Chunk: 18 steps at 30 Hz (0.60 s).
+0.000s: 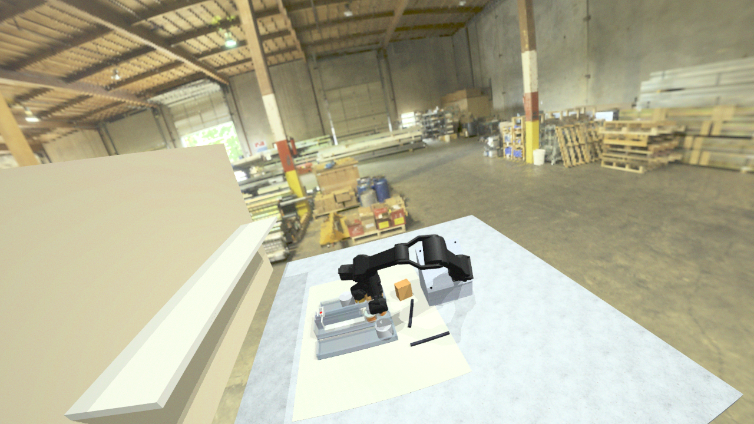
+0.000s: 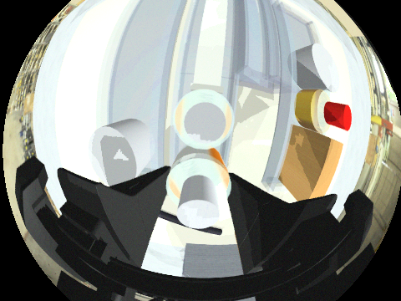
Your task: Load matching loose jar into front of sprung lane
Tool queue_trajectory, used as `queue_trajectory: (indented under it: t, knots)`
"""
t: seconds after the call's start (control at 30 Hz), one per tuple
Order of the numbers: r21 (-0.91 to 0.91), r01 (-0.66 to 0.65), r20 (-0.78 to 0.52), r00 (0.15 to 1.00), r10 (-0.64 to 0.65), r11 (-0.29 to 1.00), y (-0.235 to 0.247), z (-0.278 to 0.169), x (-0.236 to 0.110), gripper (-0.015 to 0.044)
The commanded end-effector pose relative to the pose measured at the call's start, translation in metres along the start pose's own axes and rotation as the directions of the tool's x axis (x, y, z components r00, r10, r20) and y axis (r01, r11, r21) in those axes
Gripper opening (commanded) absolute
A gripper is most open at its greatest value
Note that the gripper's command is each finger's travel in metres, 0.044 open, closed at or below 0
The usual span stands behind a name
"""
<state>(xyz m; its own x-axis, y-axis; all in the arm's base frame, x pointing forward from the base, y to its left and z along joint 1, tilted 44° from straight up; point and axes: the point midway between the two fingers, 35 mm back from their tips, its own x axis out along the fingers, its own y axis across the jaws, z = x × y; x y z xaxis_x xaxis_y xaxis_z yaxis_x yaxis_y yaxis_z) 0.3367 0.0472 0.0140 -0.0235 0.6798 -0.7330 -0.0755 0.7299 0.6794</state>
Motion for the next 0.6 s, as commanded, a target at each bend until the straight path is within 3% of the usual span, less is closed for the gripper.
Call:
queue_trajectory:
  t: [0.0,0.57]
  knots:
    - [-0.018,-0.006,0.021,1.0,0.006,1.0,0.0022,0.0063,0.001,0.0]
    - [-0.018,-0.006,0.021,1.0,0.007,1.0,0.0022,0.0061,0.0072,0.0]
